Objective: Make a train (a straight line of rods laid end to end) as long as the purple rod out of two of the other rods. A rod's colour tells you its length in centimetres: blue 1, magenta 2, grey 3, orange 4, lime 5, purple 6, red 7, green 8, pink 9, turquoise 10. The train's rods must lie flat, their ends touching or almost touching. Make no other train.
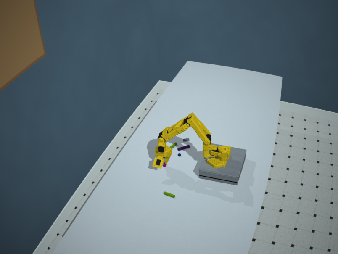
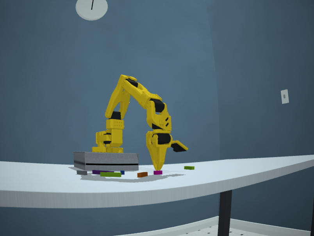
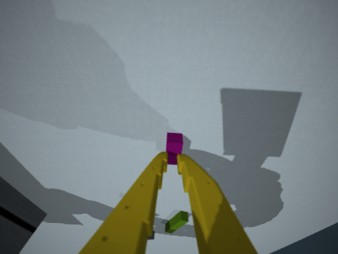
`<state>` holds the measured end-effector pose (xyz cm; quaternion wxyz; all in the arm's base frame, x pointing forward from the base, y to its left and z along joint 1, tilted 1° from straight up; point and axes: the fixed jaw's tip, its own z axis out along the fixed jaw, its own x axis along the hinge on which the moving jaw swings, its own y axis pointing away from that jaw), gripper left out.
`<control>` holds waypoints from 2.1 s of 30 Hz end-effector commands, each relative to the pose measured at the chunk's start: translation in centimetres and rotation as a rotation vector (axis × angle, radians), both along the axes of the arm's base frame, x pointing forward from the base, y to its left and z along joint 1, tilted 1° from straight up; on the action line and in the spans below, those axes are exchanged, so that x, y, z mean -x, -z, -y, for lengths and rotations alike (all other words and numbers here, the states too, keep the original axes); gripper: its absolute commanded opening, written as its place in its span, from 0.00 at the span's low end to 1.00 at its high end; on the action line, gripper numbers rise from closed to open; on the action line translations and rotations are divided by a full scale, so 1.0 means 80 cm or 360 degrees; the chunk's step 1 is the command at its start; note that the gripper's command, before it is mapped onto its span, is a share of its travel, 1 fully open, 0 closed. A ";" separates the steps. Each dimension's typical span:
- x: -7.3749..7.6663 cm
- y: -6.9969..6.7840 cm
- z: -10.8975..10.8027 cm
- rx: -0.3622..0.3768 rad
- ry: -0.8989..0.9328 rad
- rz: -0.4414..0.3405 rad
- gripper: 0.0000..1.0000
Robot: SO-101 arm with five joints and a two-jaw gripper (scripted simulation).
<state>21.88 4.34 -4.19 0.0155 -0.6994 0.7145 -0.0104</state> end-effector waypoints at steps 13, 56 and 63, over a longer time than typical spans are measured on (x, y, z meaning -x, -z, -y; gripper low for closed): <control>0.018 0.020 0.005 0.0021 0.0021 -0.0112 0.00; 0.010 -0.025 0.005 0.0020 0.0021 -0.0112 0.00; 0.010 -0.025 0.005 0.0020 0.0021 -0.0112 0.00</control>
